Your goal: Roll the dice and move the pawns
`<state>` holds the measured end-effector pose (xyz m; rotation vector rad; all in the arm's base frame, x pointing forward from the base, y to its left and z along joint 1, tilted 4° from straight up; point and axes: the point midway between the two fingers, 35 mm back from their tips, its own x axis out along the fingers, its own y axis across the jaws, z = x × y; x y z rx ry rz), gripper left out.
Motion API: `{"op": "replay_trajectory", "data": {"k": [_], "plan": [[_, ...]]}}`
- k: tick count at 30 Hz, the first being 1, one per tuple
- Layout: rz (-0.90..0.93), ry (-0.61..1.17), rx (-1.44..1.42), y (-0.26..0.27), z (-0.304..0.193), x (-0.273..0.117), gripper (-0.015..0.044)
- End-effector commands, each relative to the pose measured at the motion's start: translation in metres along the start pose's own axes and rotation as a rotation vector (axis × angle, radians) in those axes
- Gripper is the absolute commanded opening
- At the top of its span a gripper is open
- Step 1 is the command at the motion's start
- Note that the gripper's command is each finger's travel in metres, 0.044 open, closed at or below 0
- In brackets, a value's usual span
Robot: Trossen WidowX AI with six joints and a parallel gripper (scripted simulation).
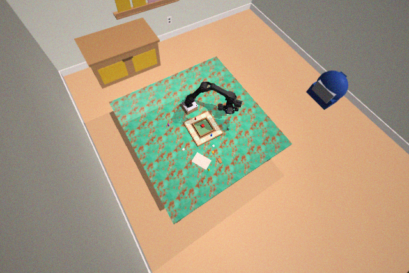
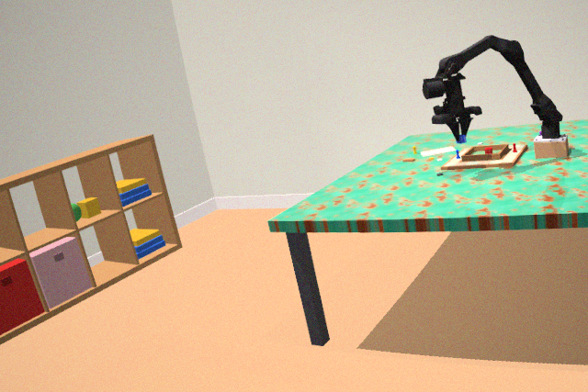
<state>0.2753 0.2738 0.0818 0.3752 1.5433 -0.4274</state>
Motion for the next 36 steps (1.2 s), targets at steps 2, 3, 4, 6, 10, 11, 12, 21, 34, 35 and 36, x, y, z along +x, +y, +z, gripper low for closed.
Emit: {"op": "replay_trajectory", "data": {"k": [2, 3, 4, 6, 10, 11, 12, 21, 34, 35, 36], "plan": [[-0.009, 0.005, -0.016, -0.005, 0.003, -0.004, 0.0000], [-0.009, 0.005, -0.030, -0.008, 0.008, -0.003, 0.0000], [-0.009, 0.005, -0.047, -0.012, 0.013, -0.002, 0.0000], [-0.009, 0.006, -0.082, -0.020, 0.023, 0.000, 0.0000], [-0.009, 0.006, -0.151, -0.037, 0.043, 0.004, 0.0000], [-0.009, 0.006, -0.163, -0.041, 0.049, 0.004, 0.0000], [-0.009, 0.005, -0.175, -0.045, 0.054, 0.005, 0.0000], [-0.010, 0.000, -0.286, -0.086, 0.097, 0.012, 0.0000], [-0.019, -0.004, -0.445, -0.154, 0.143, 0.022, 0.0000], [-0.019, -0.004, -0.458, -0.160, 0.146, 0.023, 0.0000], [-0.020, -0.004, -0.470, -0.165, 0.148, 0.024, 0.0000]]}}
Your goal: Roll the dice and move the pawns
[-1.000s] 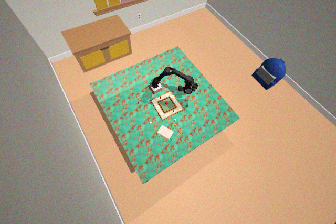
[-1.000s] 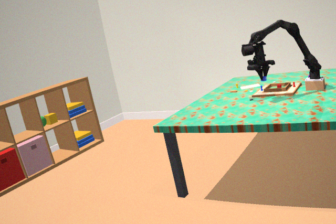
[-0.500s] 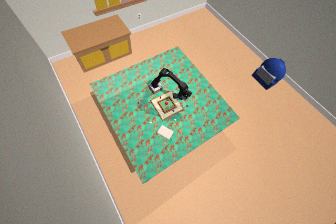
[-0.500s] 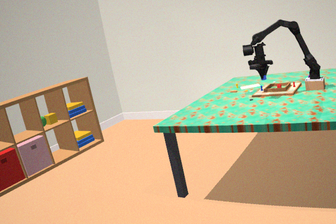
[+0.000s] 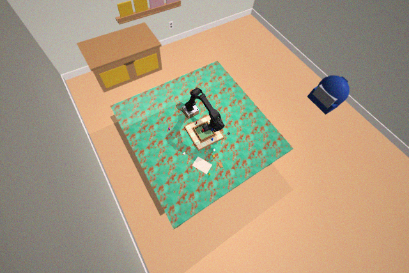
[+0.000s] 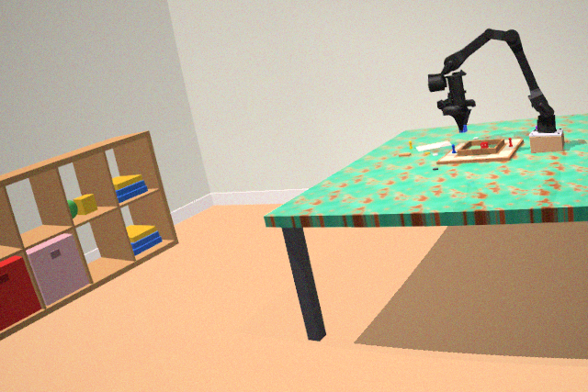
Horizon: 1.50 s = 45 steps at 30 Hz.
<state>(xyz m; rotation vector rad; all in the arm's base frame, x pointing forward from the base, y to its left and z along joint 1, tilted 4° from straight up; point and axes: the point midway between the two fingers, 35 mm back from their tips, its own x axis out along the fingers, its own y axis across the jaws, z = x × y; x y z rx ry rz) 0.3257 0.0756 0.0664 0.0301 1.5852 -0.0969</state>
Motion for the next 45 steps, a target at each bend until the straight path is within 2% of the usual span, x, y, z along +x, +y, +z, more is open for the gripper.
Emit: {"op": "replay_trajectory", "data": {"k": [1, 10, 15, 39, 45], "plan": [[-0.009, 0.002, -0.052, -0.025, -0.001, 0.005, 0.0000], [-0.017, 0.005, -0.160, -0.078, -0.007, 0.014, 0.0000], [-0.015, -0.017, -0.167, -0.081, -0.007, 0.016, 0.0000], [0.054, -0.818, -0.165, -0.079, 0.008, 0.029, 0.0000], [0.055, -0.841, -0.166, -0.079, 0.010, 0.029, 0.0000]]}}
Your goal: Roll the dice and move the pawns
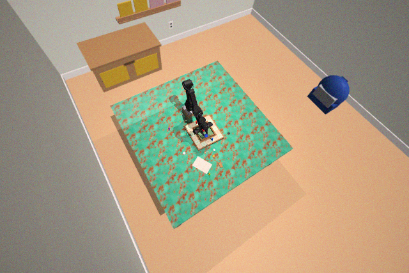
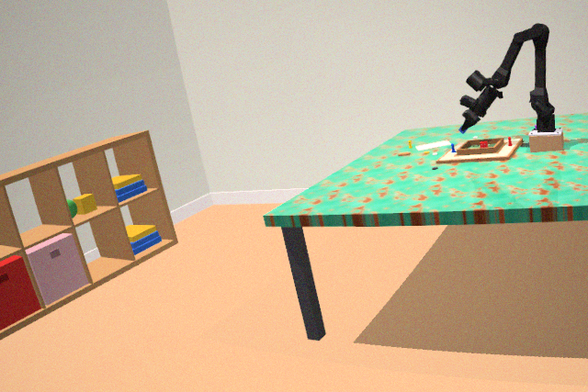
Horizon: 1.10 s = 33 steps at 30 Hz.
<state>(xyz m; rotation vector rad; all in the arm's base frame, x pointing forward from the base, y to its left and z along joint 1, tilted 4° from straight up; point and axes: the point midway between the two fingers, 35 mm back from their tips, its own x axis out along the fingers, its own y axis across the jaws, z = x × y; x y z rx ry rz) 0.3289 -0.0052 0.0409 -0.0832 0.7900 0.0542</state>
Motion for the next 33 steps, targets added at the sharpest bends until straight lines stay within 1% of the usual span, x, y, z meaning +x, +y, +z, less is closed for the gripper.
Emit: {"op": "replay_trajectory", "data": {"k": [1, 3, 8, 10, 28, 33], "plan": [[0.004, -0.042, -0.008, 0.002, 0.001, -0.001, 0.0000], [0.005, -0.038, -0.007, 0.013, 0.002, -0.007, 0.0000], [0.008, -0.036, -0.004, 0.058, 0.005, -0.044, 0.0000], [0.009, -0.040, -0.003, 0.068, 0.004, -0.054, 0.0000], [0.014, -0.044, -0.007, 0.069, 0.003, -0.055, 0.0000], [0.014, -0.044, -0.007, 0.069, 0.003, -0.055, 0.0131]]}}
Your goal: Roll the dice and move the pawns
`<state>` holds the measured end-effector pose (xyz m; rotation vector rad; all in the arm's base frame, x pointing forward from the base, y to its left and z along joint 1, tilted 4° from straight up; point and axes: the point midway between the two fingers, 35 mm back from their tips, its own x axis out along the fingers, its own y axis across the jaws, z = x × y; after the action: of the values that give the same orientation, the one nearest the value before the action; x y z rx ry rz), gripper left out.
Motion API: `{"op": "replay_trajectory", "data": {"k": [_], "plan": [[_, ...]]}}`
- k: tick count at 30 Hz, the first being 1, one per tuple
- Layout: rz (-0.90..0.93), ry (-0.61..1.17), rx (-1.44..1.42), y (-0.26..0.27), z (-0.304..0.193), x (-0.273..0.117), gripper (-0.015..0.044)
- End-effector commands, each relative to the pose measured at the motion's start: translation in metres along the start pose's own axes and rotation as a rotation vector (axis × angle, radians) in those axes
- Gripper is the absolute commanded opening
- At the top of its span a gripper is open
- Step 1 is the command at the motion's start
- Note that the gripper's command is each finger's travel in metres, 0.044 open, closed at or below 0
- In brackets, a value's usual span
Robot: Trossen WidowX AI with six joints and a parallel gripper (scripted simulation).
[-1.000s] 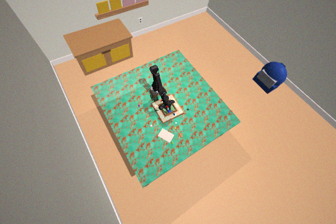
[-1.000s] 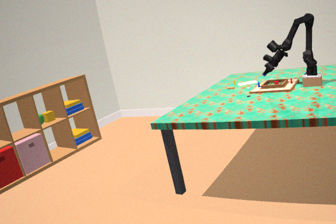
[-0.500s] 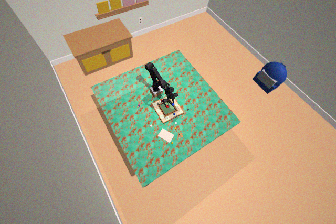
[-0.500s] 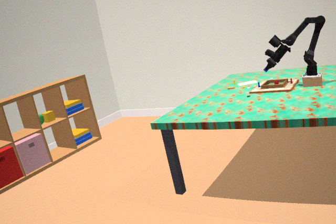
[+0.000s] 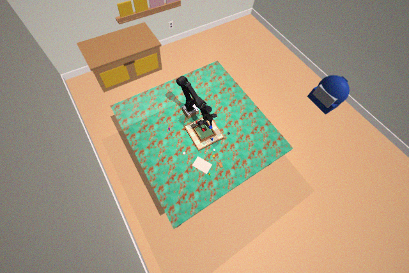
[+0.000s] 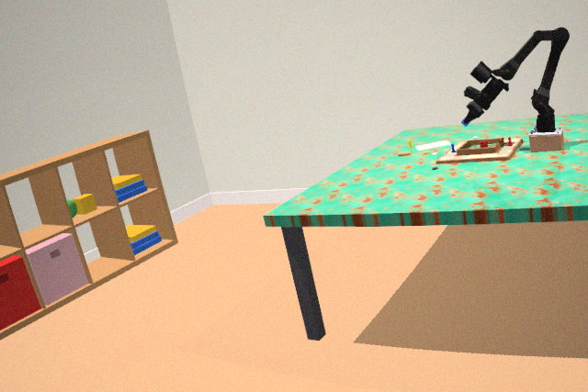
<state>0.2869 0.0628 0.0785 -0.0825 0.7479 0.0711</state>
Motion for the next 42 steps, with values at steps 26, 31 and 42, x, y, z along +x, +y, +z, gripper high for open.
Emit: {"op": "replay_trajectory", "data": {"k": [26, 31, 42], "plan": [[-0.005, 0.764, -0.003, 0.000, 0.010, 0.020, 0.0440], [-0.003, 0.848, 0.005, 0.000, 0.007, 0.023, 0.0440], [0.035, 0.816, -0.114, -0.037, -0.052, -0.034, 0.0230]]}}
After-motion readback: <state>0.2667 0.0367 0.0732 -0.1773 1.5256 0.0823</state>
